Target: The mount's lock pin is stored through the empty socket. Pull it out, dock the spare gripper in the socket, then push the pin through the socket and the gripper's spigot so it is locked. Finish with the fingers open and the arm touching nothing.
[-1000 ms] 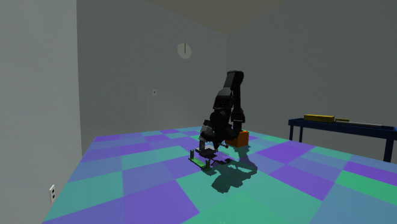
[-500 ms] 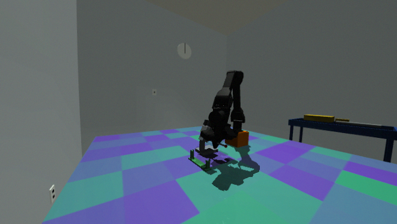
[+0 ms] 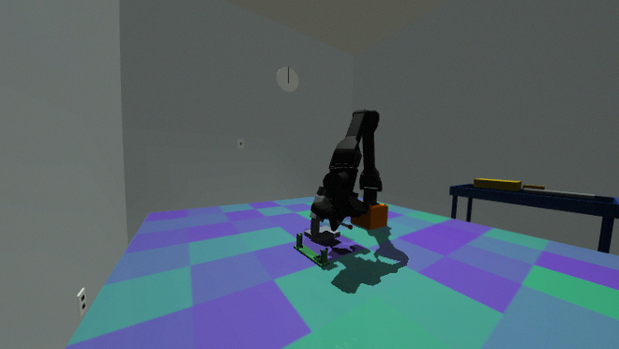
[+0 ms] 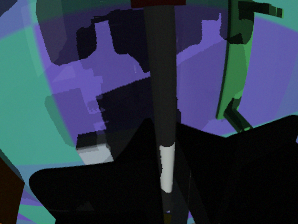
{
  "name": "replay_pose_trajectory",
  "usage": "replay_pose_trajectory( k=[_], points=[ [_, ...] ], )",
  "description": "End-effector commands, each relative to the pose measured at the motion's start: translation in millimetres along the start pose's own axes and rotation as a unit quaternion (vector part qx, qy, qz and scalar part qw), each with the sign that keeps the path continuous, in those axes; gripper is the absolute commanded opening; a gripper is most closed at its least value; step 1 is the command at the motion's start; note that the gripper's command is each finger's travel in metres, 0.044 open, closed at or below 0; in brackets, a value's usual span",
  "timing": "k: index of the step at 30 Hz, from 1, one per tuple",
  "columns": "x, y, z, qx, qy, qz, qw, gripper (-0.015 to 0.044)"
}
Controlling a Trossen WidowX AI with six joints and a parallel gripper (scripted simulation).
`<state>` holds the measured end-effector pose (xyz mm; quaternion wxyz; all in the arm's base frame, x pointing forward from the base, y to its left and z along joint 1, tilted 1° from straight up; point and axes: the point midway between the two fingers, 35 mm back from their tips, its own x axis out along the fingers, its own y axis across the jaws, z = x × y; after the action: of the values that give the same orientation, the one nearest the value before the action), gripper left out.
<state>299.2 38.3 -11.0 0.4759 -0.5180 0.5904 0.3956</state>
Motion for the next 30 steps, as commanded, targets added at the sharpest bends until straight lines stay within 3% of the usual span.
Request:
replay_pose_trajectory(
  k=[1,30],
  points=[
    [1.1,0.8,-2.1,-0.001,0.002,0.000,1.000,0.0000],
    [4.7,0.8,-15.5,0.000,0.002,-0.003,1.000,0.0000]
  ],
)
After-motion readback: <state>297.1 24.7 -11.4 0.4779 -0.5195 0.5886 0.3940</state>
